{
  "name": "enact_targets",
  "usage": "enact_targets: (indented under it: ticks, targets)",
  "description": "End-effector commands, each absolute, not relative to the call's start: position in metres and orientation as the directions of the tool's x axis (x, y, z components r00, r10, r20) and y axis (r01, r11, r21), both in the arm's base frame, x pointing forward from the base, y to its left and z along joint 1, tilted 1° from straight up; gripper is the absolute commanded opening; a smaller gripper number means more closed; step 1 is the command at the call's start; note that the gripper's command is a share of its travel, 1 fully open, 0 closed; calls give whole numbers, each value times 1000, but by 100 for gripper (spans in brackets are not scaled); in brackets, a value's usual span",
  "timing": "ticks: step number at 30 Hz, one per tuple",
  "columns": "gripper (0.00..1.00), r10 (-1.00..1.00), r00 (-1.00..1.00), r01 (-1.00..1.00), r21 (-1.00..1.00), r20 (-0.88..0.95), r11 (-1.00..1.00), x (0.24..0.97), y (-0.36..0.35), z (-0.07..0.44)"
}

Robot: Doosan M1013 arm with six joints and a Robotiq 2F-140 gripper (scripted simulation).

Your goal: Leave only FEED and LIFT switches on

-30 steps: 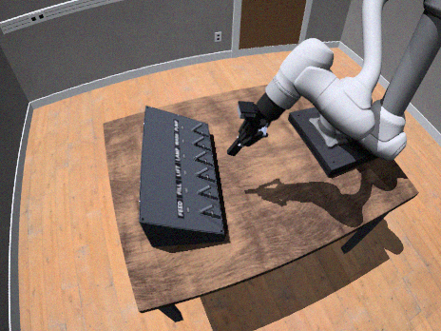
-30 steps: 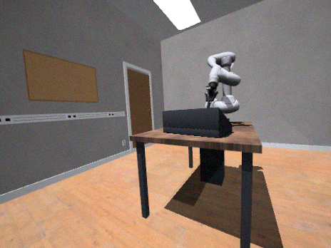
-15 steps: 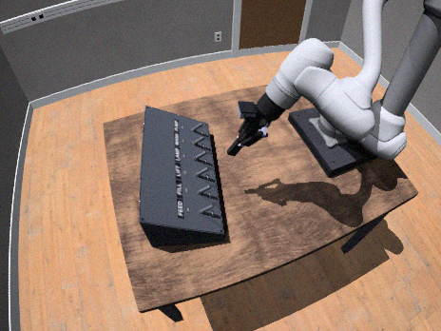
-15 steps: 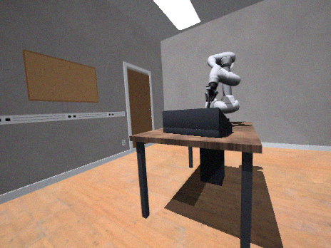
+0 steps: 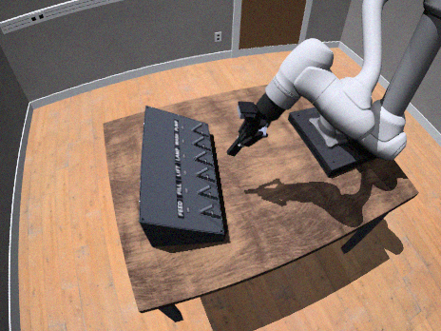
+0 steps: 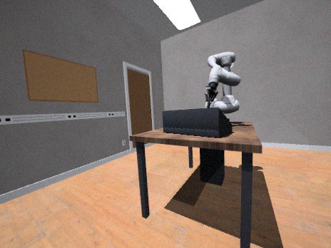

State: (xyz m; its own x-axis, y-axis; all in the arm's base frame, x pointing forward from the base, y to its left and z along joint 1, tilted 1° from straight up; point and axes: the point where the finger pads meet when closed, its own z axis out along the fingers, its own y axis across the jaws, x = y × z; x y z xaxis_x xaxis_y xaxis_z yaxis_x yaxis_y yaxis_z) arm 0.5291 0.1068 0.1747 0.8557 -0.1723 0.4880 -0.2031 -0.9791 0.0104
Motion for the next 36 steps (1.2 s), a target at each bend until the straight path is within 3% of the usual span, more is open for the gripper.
enact_targets:
  ticks: [1,36]
  targets:
    - [10,-168,856,-200,13,488,-980,530,107,171]
    - [10,-173,857,-204,12,486,-979,568,99,100]
